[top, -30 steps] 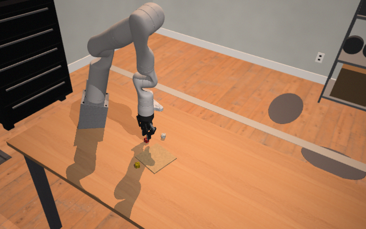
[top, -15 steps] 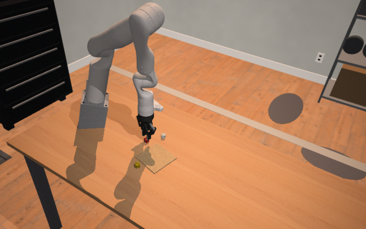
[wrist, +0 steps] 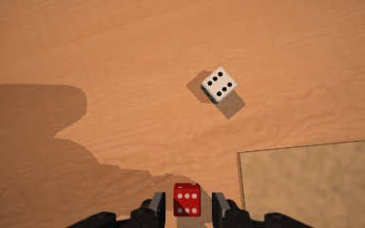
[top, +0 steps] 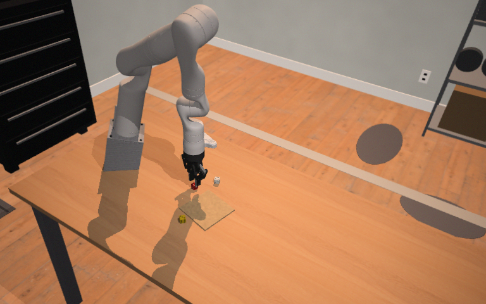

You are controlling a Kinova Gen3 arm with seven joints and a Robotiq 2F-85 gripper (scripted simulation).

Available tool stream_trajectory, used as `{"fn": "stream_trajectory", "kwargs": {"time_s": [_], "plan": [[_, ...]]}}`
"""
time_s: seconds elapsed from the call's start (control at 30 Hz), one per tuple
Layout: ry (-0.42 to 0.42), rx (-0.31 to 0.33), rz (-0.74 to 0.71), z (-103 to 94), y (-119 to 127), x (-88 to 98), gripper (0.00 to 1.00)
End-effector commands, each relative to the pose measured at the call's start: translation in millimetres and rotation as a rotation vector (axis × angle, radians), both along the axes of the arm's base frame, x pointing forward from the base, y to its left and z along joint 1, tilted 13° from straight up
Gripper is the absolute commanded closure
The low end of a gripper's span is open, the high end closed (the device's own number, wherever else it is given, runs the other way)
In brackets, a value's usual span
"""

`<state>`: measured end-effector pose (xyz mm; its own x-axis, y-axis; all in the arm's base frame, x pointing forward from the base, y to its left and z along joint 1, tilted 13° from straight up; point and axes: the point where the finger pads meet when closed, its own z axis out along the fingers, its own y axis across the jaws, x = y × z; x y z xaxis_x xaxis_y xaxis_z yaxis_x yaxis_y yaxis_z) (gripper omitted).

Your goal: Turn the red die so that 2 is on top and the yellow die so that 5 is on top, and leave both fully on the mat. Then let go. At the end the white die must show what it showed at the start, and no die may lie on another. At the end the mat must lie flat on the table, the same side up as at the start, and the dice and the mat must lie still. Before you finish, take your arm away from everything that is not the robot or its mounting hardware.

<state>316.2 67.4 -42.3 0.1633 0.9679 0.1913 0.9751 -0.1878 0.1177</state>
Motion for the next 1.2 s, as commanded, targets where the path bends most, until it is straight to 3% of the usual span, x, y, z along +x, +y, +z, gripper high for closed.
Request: {"fn": "stream_trajectory", "kwargs": {"time_s": [0.0,0.57,1.17], "plan": [[0.003,0.001,0.000,-2.9,0.6,-0.5,0.65],[0.003,0.001,0.000,-20.6,3.7,2.1,0.65],[0.003,0.001,0.000,-21.5,3.9,2.3,0.65]]}}
